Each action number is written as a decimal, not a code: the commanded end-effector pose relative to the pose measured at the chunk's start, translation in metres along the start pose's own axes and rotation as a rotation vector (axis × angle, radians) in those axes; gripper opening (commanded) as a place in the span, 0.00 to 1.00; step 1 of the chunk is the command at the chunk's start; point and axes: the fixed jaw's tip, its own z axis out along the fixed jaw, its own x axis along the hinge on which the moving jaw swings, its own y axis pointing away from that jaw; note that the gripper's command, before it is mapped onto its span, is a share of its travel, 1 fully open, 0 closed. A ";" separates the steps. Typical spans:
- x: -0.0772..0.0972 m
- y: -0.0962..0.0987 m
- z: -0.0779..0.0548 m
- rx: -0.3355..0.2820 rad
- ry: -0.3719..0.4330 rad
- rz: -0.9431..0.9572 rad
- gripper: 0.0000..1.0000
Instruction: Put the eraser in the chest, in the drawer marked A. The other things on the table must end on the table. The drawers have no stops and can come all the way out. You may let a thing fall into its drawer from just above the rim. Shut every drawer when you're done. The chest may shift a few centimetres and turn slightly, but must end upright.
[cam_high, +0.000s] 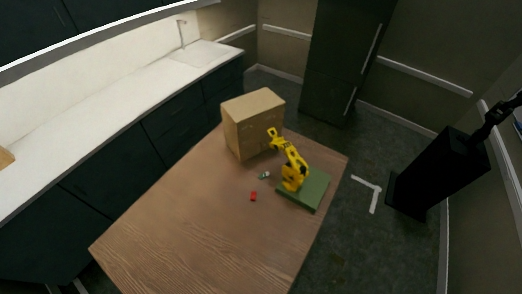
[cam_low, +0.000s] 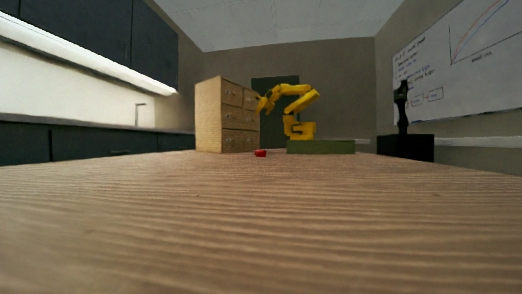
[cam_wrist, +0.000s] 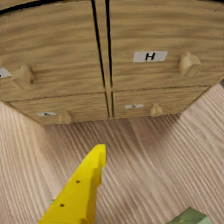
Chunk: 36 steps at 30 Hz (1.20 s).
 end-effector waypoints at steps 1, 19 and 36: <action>0.005 -0.001 -0.002 0.000 0.114 -0.007 0.50; 0.018 -0.001 -0.015 -0.007 0.401 -0.012 0.50; 0.018 -0.001 -0.015 -0.007 0.401 -0.012 0.50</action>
